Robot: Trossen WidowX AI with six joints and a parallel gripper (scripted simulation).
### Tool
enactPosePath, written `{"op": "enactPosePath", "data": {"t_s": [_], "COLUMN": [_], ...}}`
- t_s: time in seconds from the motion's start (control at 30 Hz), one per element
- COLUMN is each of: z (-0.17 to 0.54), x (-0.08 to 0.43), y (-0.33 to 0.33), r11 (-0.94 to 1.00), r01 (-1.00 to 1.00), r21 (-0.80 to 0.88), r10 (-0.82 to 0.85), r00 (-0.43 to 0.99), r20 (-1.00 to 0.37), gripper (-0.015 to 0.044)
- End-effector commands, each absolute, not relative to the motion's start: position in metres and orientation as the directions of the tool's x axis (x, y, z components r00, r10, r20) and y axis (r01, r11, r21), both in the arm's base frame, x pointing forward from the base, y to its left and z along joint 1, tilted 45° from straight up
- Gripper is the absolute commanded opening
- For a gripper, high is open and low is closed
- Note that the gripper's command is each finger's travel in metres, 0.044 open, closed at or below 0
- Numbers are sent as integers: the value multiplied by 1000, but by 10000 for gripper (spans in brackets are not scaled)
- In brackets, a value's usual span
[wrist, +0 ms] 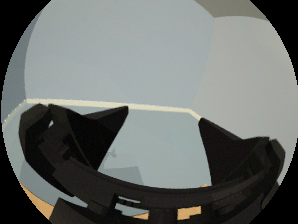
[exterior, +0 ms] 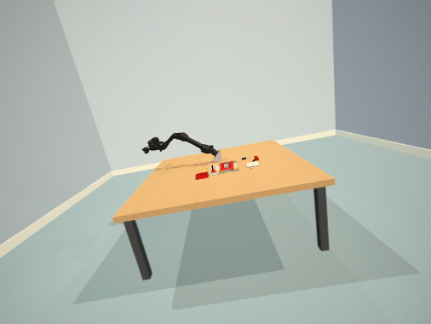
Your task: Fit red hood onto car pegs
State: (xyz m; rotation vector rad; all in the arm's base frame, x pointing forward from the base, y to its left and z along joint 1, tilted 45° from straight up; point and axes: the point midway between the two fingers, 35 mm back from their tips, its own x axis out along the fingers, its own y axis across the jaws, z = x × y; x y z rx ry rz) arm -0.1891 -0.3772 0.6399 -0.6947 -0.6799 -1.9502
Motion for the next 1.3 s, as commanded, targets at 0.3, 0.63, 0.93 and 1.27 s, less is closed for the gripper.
{"op": "enactPosePath", "data": {"t_s": [0.3, 0.63, 0.93, 1.27], "z": [593, 551, 507, 437], "x": [-64, 58, 171, 290], "y": [-456, -480, -472, -435], "r11": [-135, 65, 206, 275], "r01": [955, 945, 905, 848], "r21": [265, 321, 372, 452], "r10": [-811, -930, -971, -941], "r00": [-260, -59, 142, 334], "r20": [524, 362, 194, -55], "gripper": [440, 440, 440, 440]}}
